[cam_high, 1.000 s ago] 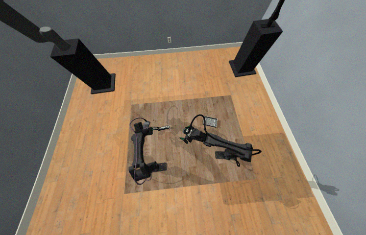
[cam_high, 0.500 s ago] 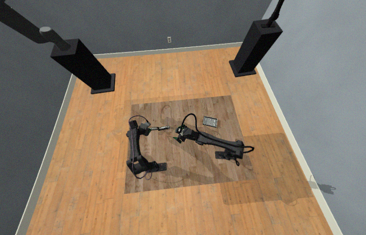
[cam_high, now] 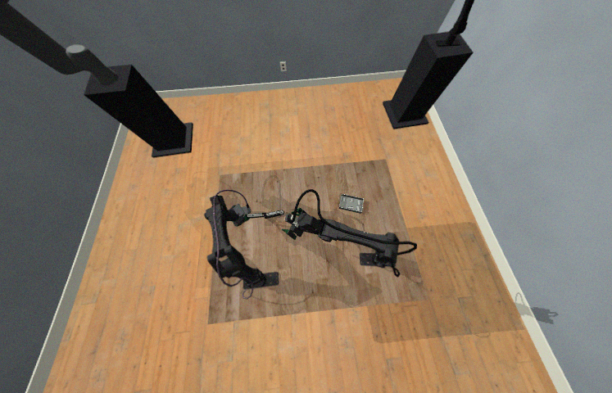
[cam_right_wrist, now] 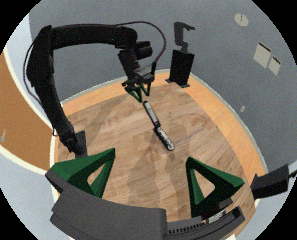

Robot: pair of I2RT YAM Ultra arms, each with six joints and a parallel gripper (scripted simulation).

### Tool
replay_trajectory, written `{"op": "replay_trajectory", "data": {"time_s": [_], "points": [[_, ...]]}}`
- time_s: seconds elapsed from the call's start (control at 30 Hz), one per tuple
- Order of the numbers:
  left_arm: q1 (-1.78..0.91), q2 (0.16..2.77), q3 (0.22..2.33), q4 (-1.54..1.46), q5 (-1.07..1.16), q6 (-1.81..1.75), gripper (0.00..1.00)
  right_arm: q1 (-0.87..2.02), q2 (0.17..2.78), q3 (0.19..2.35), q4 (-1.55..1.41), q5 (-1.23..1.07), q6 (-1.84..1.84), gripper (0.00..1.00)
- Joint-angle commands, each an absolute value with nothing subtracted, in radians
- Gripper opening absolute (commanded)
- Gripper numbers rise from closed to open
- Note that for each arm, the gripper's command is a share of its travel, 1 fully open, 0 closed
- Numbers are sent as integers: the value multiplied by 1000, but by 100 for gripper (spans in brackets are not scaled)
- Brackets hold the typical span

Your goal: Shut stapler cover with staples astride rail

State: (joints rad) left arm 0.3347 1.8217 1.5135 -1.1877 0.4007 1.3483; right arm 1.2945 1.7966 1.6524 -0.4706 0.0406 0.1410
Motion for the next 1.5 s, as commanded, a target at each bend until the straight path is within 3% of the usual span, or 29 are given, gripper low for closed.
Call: {"op": "replay_trajectory", "data": {"time_s": [0.0,0.27,0.53,1.47], "points": [[338,1858,1603,-1304,392,1555,50,1306,1791,1704,-471,37,130,100],[330,1982,1768,-1423,345,1794,50,1306,1794,1708,-472,37,130,100],[324,2022,1829,-1441,347,1809,50,1306,1794,1708,-472,37,130,100],[285,1992,1666,-1292,357,1762,50,1300,1791,1698,-466,40,137,100]]}}
